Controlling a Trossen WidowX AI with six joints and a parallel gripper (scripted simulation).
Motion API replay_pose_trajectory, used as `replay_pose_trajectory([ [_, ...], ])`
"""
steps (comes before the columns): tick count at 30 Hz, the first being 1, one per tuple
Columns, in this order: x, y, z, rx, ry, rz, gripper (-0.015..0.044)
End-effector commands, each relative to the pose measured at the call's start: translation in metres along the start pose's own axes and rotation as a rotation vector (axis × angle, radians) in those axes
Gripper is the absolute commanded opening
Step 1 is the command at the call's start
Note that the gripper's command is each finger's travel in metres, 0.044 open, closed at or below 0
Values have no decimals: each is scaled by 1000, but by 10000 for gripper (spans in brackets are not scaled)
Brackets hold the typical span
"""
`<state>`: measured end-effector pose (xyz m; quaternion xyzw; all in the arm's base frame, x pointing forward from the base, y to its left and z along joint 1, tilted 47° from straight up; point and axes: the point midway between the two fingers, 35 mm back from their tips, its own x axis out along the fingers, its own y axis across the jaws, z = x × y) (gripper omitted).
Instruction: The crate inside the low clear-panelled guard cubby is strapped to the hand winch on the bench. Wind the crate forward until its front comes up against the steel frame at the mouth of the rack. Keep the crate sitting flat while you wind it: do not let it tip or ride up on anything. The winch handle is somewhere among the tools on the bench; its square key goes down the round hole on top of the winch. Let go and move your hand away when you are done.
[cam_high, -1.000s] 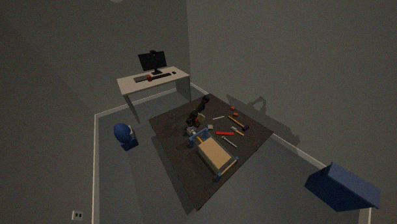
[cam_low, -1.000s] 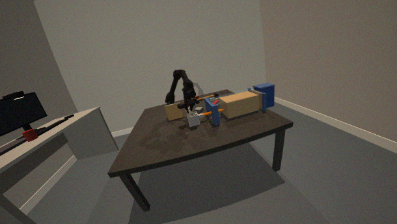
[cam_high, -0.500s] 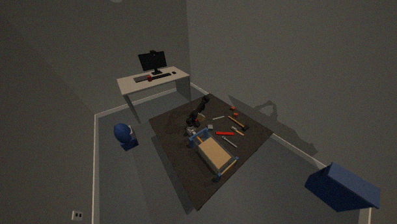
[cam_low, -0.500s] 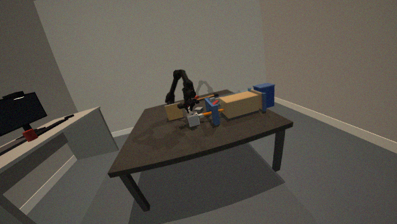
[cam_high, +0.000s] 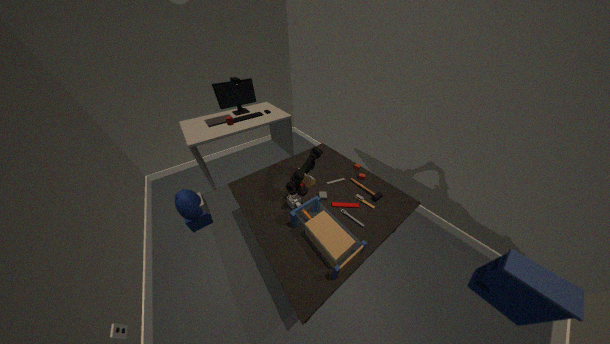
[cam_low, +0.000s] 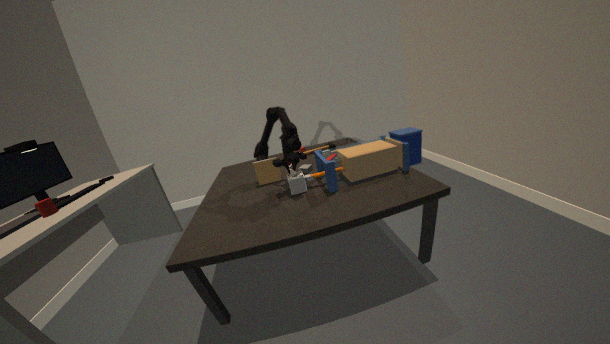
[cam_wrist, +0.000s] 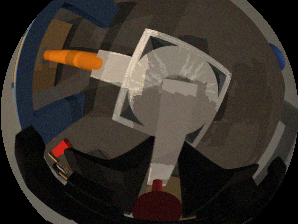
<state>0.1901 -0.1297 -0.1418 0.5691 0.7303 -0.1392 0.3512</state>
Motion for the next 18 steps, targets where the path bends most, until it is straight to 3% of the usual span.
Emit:
replay_pose_trajectory([
  [1, 4, 0, 1, 21, 3, -8, 0],
  [18, 4, -7, 1, -171, -6, -21, 0],
])
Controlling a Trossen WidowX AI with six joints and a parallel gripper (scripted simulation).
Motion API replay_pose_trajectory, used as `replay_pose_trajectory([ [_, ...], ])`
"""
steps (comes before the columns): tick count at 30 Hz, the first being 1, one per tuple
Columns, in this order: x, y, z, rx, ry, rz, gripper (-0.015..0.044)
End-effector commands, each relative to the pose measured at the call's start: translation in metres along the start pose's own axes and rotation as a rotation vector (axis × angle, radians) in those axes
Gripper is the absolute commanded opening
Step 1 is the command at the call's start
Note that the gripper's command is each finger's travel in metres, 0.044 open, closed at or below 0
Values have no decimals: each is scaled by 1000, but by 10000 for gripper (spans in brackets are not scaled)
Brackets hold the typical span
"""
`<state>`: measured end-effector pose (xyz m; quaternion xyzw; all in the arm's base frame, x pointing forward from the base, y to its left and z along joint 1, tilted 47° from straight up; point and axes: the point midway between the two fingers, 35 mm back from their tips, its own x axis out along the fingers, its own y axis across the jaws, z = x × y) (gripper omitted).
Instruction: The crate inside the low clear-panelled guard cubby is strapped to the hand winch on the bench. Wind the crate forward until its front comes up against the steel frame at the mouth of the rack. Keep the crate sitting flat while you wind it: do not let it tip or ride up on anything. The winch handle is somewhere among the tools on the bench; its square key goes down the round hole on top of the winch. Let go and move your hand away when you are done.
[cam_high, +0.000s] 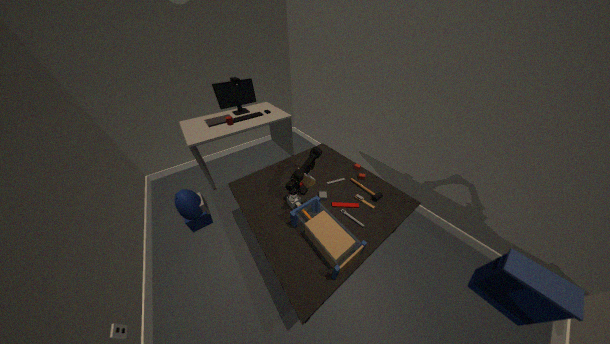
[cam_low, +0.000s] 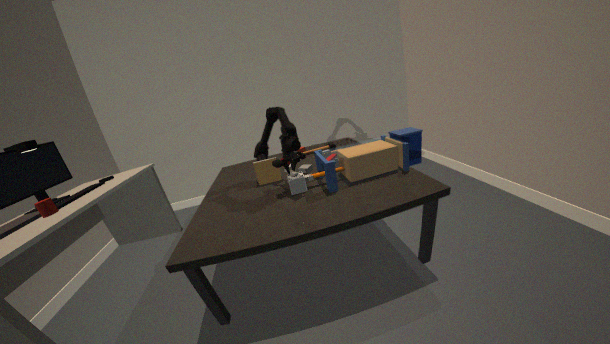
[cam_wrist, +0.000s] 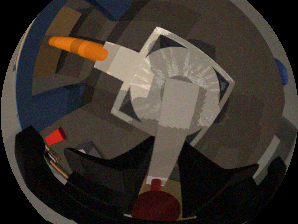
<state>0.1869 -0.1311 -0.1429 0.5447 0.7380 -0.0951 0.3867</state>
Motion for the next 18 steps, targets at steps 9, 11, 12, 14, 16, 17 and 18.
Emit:
replay_pose_trajectory([
  [9, 4, -2, 0, -27, -1, -16, 0],
  [11, 4, -1, 0, -7, 0, -15, 0],
  [12, 4, -1, 0, -7, 0, -15, 0],
  [14, 4, -1, 0, -7, 0, -15, 0],
  [16, 4, -1, 0, -6, 0, -15, 0],
  [17, 4, -1, 0, -5, 0, -15, 0],
  [18, 4, -1, 0, -5, 0, -15, 0],
])
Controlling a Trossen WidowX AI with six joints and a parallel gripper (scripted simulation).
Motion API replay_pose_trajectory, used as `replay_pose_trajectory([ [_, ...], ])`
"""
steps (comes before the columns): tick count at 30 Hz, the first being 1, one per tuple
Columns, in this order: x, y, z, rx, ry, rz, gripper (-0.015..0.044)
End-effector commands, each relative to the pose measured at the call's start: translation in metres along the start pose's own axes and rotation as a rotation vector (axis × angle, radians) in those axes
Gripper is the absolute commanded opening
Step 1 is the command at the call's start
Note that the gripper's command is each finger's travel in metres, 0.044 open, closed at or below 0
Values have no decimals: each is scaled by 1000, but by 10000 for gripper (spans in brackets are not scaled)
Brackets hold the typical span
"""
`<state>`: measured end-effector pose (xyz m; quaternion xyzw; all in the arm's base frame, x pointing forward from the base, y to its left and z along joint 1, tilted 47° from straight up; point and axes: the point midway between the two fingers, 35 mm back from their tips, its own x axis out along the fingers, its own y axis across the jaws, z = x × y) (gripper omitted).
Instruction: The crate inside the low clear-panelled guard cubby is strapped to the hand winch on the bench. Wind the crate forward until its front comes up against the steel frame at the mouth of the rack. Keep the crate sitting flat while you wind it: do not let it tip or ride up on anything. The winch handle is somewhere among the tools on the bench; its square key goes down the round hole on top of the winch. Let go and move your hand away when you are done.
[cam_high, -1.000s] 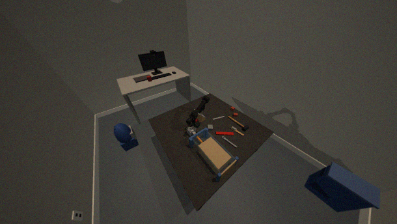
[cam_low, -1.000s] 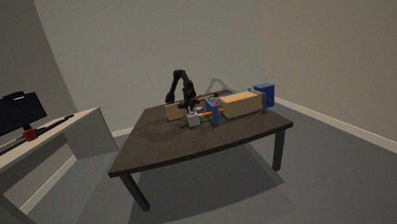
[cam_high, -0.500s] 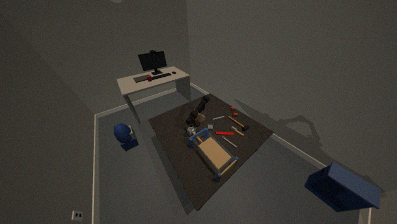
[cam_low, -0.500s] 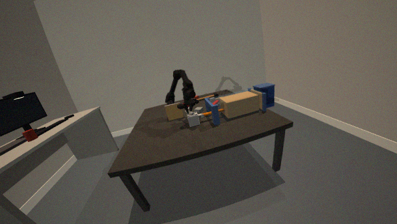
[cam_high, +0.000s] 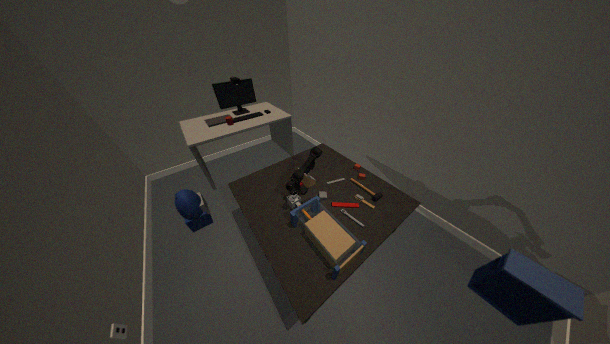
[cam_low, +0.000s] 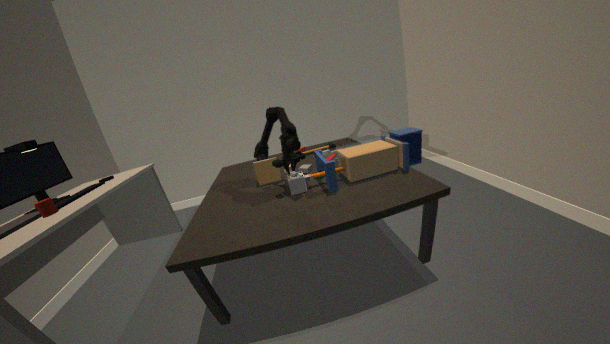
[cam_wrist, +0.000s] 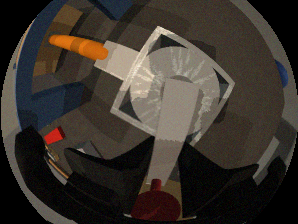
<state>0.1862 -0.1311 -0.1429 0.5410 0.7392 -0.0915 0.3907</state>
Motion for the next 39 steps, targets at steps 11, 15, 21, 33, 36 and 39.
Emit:
replay_pose_trajectory([
  [11, 4, 1, 1, 74, 5, -7, 0],
  [15, 4, 2, 1, 99, 6, -5, 0],
  [21, 4, 4, 1, 138, 8, -3, 0],
  [33, 4, 2, 1, 99, 6, -5, 0],
  [36, 4, 2, 1, 99, 6, -5, 0],
  [39, 4, 3, 1, 121, 7, -4, 0],
])
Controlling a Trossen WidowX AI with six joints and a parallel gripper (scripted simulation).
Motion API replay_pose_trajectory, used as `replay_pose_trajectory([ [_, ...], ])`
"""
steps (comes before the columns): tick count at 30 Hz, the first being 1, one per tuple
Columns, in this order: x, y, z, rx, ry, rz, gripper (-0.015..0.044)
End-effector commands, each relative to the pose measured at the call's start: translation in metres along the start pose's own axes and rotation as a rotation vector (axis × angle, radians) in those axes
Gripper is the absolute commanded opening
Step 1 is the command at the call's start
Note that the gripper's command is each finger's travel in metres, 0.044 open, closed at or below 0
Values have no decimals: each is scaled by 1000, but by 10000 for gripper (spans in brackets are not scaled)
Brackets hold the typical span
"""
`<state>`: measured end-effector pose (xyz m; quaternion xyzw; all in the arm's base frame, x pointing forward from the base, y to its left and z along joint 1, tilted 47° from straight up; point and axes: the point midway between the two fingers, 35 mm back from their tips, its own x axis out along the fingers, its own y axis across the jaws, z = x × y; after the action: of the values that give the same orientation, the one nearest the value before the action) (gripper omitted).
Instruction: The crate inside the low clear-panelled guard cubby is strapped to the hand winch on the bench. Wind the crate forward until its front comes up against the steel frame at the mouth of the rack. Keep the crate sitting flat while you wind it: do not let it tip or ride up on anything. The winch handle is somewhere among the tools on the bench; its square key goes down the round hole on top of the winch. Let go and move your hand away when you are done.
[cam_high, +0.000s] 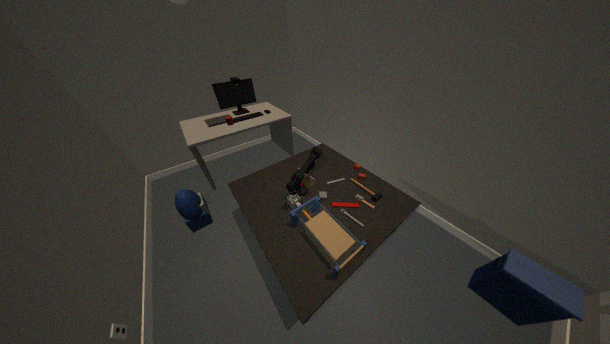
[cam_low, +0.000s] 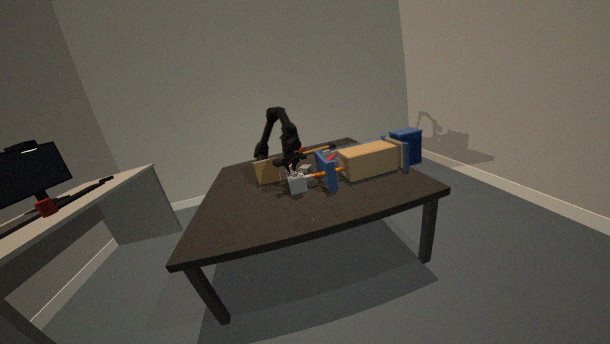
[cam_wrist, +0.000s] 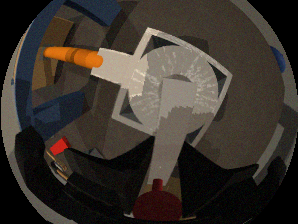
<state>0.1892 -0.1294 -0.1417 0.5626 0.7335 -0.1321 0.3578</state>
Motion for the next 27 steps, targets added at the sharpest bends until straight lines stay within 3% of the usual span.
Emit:
replay_pose_trajectory([
  [1, 4, 0, 1, 23, 3, -3, 0],
  [27, 4, -2, 1, -16, 2, -6, 0],
])
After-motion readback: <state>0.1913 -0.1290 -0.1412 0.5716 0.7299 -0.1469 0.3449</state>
